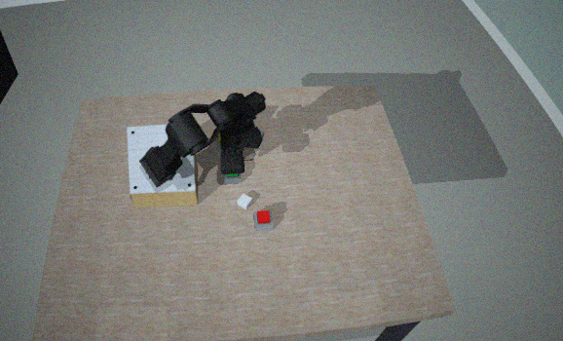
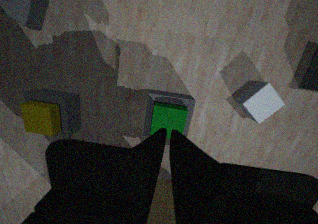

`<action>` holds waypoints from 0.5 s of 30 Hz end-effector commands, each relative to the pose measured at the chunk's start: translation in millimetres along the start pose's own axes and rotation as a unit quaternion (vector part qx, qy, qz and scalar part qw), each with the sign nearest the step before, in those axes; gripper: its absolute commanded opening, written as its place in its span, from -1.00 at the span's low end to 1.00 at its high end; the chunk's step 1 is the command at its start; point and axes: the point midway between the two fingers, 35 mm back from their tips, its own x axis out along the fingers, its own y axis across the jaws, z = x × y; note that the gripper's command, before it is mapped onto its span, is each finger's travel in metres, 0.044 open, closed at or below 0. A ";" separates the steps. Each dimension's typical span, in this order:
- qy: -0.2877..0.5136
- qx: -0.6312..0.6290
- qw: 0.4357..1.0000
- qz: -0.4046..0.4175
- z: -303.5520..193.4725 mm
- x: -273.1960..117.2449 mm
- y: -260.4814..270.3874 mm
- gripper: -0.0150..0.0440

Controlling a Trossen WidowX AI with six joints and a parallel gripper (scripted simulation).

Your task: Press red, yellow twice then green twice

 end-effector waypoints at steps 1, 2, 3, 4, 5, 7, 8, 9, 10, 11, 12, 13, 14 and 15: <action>0.002 0.003 1.000 0.002 4.7 -7.4 5.5 -0.25; 0.002 0.003 1.000 0.003 9.9 -11.5 12.9 -0.16; 0.002 0.003 1.000 0.004 15.9 -16.4 22.4 -0.07; 0.001 0.003 1.000 0.005 21.4 -21.3 32.1 0.02; 0.001 0.003 1.000 0.006 26.4 -26.1 42.1 0.11; 0.001 0.003 1.000 0.008 34.9 -35.5 62.7 0.29; 0.001 0.003 1.000 0.009 38.3 -40.0 73.2 0.38; 0.001 0.003 1.000 0.009 41.2 -44.5 83.9 0.47; 0.001 0.003 1.000 0.009 43.6 -48.8 94.7 0.56; 0.001 0.003 1.000 0.009 45.4 -52.9 105.6 0.64; 0.001 0.003 1.000 0.009 46.6 -56.9 116.6 0.73; 0.001 0.004 1.000 0.009 47.4 -60.8 127.7 0.82; 0.001 0.004 1.000 0.009 47.6 -64.5 138.7 0.86; 0.001 0.004 1.000 0.008 47.3 -67.3 147.6 0.86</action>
